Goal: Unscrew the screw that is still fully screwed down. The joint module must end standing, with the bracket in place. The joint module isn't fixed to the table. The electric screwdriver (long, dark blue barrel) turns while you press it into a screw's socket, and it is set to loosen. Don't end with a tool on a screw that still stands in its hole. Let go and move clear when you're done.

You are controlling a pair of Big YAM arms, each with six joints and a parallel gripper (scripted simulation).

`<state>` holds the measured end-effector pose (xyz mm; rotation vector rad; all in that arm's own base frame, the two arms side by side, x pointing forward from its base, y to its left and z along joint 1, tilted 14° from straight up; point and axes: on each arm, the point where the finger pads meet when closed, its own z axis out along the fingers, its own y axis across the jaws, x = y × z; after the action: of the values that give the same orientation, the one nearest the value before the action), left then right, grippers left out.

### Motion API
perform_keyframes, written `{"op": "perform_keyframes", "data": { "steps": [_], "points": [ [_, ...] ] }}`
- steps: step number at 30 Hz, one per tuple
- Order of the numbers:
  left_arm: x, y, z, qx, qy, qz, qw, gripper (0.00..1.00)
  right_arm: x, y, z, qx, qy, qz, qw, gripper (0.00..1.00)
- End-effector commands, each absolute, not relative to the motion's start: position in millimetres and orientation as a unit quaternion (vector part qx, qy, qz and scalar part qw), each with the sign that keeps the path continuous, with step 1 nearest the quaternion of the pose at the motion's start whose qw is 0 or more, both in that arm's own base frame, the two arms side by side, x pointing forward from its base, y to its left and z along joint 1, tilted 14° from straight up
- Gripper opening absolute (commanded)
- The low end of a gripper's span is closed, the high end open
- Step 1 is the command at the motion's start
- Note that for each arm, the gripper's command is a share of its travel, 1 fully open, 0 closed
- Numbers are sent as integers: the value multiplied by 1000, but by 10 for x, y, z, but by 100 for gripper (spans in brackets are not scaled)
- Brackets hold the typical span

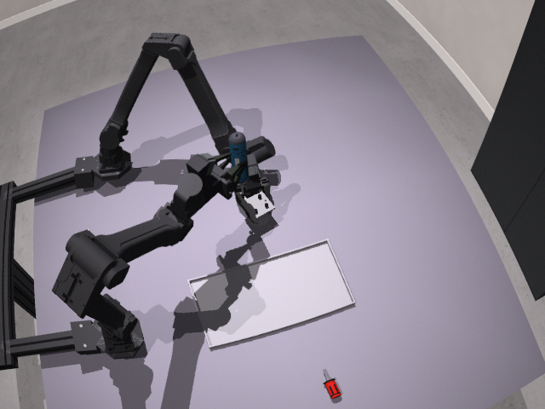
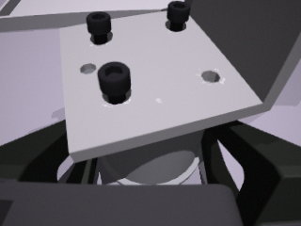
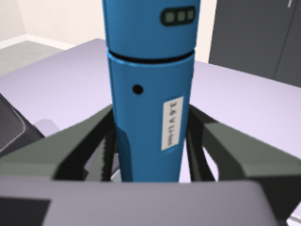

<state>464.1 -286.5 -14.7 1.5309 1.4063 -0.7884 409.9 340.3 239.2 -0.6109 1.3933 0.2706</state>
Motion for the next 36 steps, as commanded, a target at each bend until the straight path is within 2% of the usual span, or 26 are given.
{"op": "perform_keyframes", "data": {
  "steps": [1,36],
  "points": [
    [4778,-2859,-158,617,564,-310,453,59,4024,3486,2772,-264,597,140,745,42],
    [4778,-2859,-158,617,564,-310,453,59,3742,3278,2657,-269,602,136,739,42]
  ]
}}
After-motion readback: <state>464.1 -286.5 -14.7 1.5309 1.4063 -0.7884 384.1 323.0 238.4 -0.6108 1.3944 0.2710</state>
